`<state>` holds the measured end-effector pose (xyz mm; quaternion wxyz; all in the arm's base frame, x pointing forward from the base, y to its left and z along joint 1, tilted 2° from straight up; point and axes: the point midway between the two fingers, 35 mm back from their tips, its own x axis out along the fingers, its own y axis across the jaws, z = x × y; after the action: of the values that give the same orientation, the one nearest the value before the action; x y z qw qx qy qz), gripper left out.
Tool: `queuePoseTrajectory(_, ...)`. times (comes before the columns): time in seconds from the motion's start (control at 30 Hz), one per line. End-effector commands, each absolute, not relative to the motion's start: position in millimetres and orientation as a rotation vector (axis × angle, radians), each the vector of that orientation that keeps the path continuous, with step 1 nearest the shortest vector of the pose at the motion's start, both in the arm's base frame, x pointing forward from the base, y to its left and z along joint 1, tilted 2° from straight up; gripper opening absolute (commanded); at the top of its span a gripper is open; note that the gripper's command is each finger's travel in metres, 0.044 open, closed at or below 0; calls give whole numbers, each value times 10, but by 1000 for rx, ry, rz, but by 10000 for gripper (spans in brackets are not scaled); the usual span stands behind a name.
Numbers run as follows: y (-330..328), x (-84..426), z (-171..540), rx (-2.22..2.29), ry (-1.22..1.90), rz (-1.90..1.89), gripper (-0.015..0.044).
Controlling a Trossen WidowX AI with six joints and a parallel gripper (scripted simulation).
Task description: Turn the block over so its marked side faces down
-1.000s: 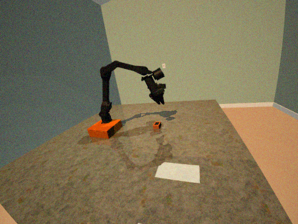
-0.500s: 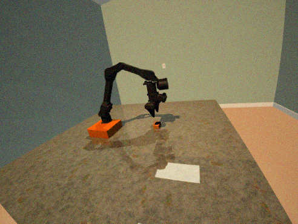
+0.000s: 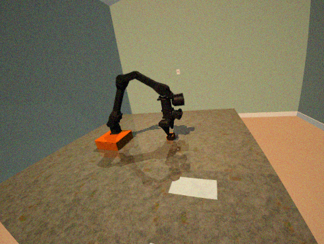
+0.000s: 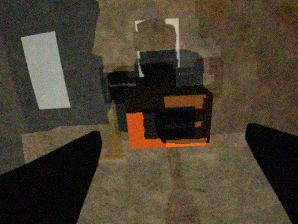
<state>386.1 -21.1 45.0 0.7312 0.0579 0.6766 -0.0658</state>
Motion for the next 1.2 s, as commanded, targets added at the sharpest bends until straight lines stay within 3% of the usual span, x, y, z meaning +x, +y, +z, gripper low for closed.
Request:
queuePoseTrajectory(0.0,-209,3844,387,130,1497,-142,440)
queuePoseTrajectory(0.7,-213,3863,78,130,1497,-142,440)
queuePoseTrajectory(0.87,-213,3863,78,130,1497,-142,309)
queuePoseTrajectory(1.17,-213,3863,78,130,1497,-142,249)
